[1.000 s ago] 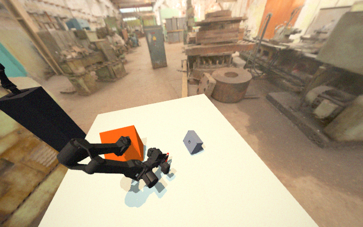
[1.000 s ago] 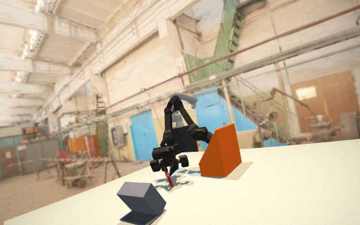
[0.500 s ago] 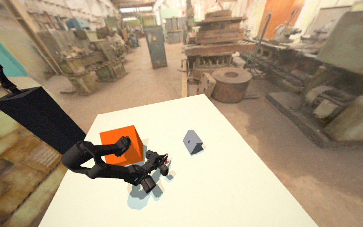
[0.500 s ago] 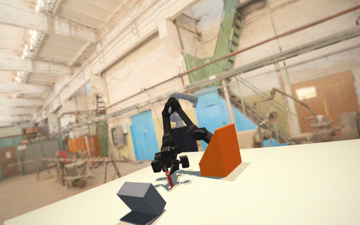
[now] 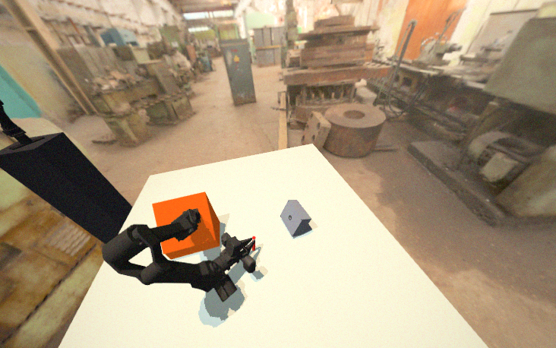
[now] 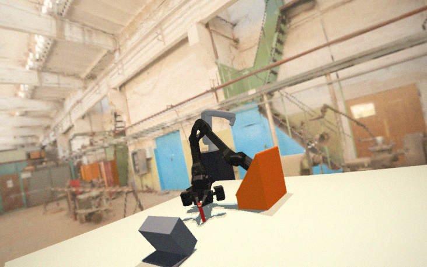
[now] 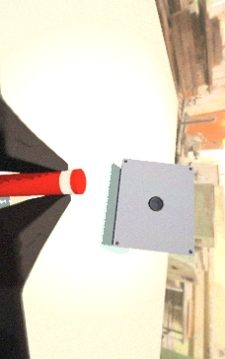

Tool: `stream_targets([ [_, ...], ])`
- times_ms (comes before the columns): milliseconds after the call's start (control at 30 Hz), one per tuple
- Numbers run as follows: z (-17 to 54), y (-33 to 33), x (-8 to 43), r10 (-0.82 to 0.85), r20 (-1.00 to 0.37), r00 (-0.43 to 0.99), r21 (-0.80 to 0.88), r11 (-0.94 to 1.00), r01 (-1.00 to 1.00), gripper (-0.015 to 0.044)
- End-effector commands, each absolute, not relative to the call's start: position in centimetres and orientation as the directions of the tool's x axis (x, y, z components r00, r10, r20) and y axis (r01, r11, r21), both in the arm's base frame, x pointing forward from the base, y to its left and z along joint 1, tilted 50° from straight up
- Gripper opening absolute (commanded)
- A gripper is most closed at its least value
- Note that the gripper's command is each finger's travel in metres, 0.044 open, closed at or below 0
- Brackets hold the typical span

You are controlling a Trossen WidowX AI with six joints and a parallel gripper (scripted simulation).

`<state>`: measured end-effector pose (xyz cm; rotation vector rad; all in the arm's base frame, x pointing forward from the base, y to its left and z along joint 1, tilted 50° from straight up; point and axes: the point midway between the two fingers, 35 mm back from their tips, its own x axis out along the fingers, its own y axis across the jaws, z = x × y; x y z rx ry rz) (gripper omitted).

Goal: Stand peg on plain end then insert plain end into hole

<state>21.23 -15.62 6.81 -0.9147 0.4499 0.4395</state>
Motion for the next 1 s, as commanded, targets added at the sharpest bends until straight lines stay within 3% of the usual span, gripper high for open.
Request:
stream_targets([
  [0, 6.95, -15.62, 21.17, 0.164, -0.546, 0.822, -0.651, 0.534, -0.539, 0.0051],
  [967, 6.82, -16.12, 20.83, 0.161, -0.547, 0.822, -0.642, 0.550, -0.535, 0.0051],
])
